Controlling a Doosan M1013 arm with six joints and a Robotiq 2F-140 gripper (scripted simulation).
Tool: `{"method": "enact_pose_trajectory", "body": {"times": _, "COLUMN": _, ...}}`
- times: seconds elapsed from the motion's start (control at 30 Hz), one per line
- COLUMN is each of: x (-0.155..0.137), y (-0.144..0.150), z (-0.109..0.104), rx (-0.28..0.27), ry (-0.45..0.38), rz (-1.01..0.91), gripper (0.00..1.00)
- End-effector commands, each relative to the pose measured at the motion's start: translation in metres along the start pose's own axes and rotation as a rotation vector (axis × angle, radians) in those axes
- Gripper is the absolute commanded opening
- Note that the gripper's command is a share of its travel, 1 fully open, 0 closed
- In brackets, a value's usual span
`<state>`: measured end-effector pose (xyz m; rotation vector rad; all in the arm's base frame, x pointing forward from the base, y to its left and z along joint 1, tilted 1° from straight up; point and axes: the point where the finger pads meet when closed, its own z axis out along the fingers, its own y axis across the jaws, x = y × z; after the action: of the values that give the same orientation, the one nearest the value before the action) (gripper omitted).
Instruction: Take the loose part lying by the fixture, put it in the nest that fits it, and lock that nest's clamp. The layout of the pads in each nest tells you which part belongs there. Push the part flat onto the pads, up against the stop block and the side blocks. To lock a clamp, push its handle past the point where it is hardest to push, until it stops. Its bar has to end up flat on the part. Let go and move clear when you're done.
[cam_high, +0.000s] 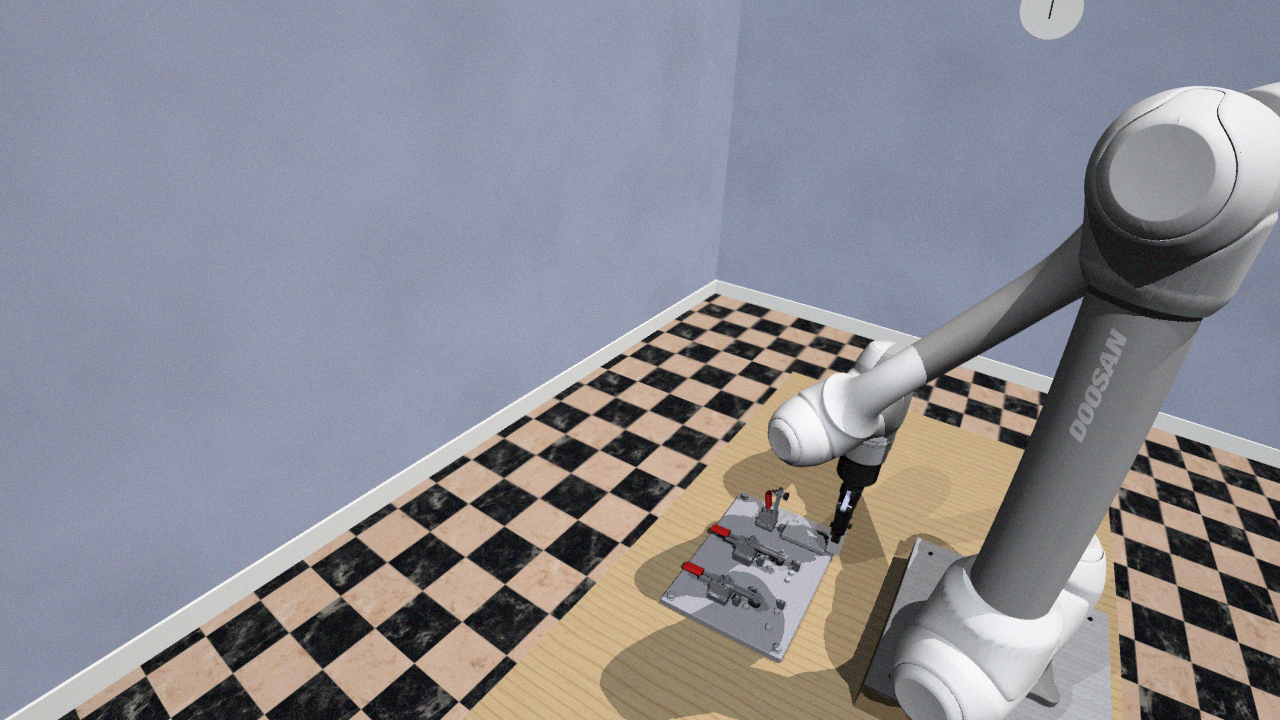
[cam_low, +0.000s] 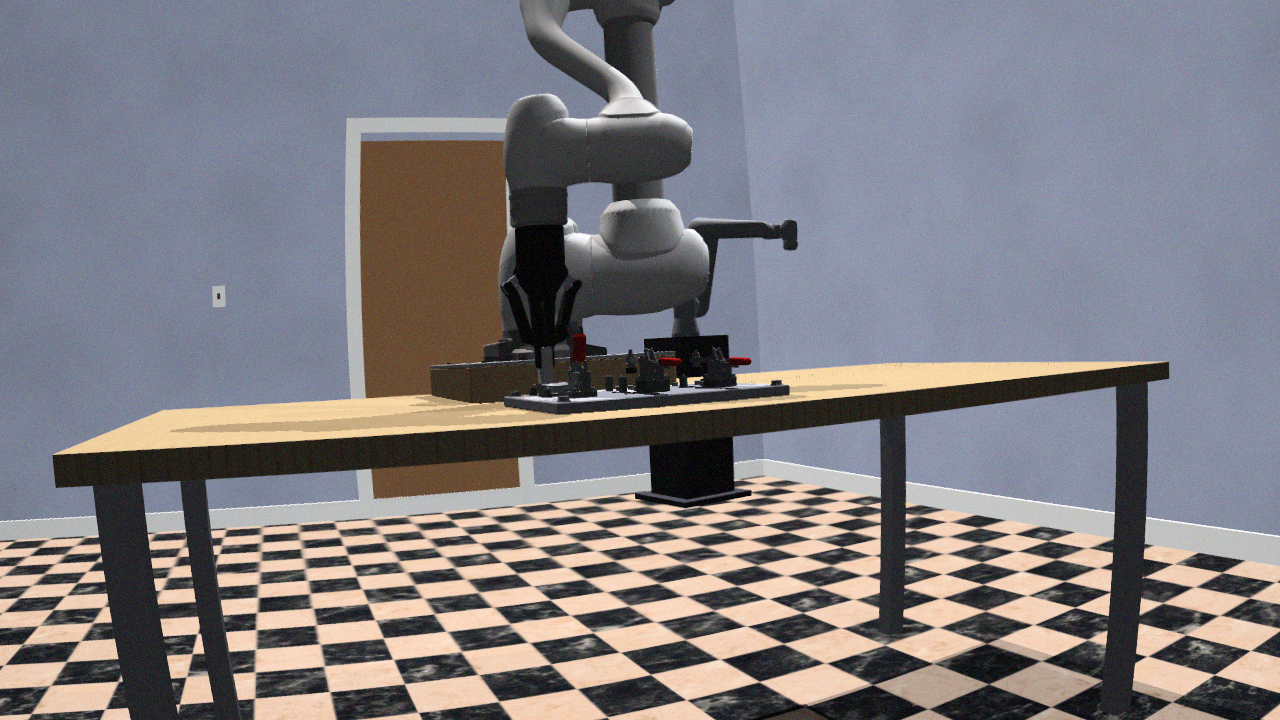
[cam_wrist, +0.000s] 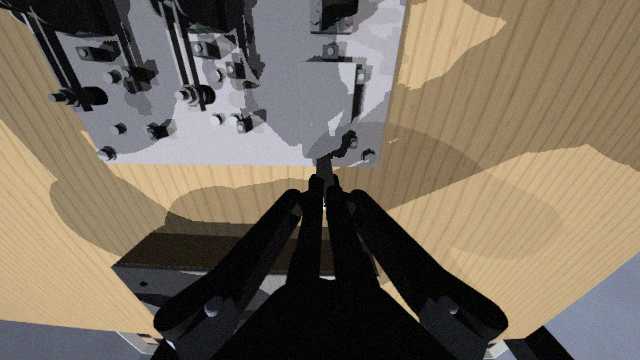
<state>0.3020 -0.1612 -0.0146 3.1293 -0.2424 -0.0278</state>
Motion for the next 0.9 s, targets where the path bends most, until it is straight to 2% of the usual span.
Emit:
{"method": "enact_pose_trajectory", "body": {"times": 0.0, "x": 0.005, "y": 0.0011, "z": -0.001, "rx": -0.003, "ry": 0.008, "rz": 0.001, "gripper": 0.1}}
{"method": "enact_pose_trajectory", "body": {"times": 0.87, "x": 0.009, "y": 0.0011, "z": -0.001, "rx": -0.003, "ry": 0.008, "rz": 0.001, "gripper": 0.1}}
